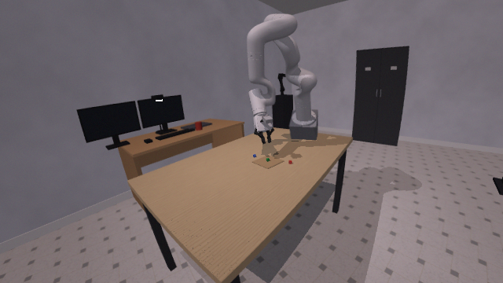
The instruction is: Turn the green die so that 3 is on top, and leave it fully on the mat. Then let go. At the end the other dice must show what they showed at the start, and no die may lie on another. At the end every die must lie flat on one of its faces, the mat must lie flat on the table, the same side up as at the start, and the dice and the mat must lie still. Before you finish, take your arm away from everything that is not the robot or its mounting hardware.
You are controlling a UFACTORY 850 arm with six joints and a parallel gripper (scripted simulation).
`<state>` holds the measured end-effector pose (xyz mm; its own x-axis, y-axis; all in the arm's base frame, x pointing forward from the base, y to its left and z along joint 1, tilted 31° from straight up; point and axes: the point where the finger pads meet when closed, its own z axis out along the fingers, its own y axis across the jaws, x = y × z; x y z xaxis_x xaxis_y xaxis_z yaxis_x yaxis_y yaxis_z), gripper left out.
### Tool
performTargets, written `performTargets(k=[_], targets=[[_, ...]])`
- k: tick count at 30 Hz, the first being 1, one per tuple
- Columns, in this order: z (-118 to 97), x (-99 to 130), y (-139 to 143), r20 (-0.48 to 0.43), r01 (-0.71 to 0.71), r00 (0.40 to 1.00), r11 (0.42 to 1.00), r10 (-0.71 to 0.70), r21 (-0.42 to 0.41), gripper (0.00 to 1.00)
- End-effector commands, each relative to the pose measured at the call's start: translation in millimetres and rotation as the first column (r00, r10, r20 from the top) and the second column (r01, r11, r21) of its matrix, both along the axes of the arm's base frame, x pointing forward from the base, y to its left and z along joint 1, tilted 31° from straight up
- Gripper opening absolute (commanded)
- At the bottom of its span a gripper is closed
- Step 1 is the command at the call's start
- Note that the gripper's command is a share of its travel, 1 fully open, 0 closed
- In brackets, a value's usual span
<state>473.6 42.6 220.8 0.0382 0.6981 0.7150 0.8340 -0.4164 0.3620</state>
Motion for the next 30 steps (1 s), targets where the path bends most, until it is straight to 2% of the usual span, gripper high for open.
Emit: performTargets(k=[1, 11, 19, 20, 30], targets=[[7, 2, 9, -0.072, 0.051, 0.995, 0.988, -0.062, -0.147, 0.31], [17, 1, 21, -0.155, 0.105, 0.973, 0.931, -0.168, -0.349, 0.31], [20, 3, 22, -0.155, 0.121, 0.969, 0.914, -0.193, -0.386, 0.31], [20, 3, 22, -0.155, 0.121, 0.969, 0.914, -0.193, -0.386, 1.0], [20, 3, 22, -0.155, 0.121, 0.969, 0.914, -0.193, -0.386, 1.0]])
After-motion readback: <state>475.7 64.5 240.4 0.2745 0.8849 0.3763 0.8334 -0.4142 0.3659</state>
